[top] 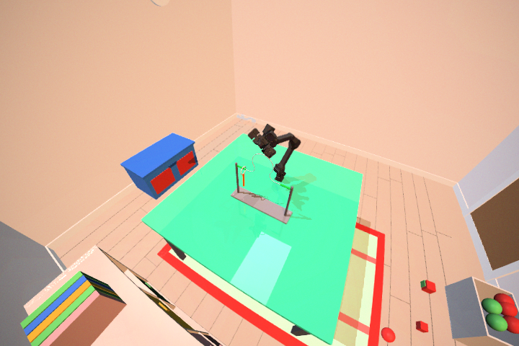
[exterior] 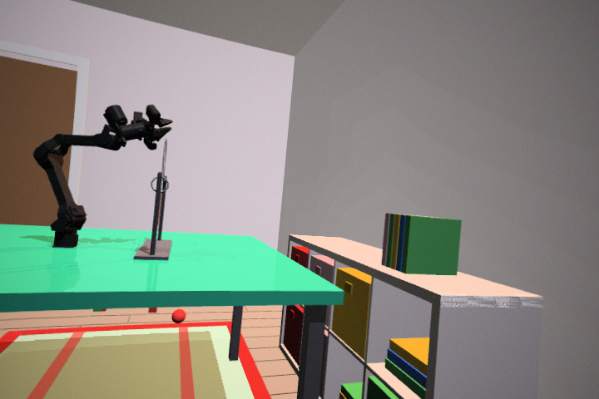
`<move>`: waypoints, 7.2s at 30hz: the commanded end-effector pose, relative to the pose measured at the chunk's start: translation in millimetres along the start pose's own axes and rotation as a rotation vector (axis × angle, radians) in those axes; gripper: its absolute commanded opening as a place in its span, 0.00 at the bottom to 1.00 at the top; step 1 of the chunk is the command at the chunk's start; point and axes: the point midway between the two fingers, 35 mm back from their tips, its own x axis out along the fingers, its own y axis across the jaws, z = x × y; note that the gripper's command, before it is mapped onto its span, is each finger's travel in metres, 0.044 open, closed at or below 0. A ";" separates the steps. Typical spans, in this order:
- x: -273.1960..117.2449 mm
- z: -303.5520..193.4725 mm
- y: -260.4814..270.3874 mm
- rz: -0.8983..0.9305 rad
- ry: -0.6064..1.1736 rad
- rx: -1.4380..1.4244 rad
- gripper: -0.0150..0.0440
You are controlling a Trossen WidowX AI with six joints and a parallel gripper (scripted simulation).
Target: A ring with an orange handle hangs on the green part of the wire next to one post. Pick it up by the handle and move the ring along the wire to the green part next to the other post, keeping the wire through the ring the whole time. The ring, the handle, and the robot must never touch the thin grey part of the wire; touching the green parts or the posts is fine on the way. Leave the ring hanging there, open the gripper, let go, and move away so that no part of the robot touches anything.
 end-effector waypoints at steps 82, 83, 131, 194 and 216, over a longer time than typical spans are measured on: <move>-229.4 -281.6 156.6 -0.284 0.543 0.676 0.53; -228.2 -282.4 156.3 -0.284 0.543 0.675 0.53; -178.2 -313.3 153.5 -0.286 0.538 0.675 0.53; -169.6 -299.0 141.6 -0.276 0.530 0.677 0.00; -161.6 -289.4 155.7 -0.274 0.529 0.681 0.00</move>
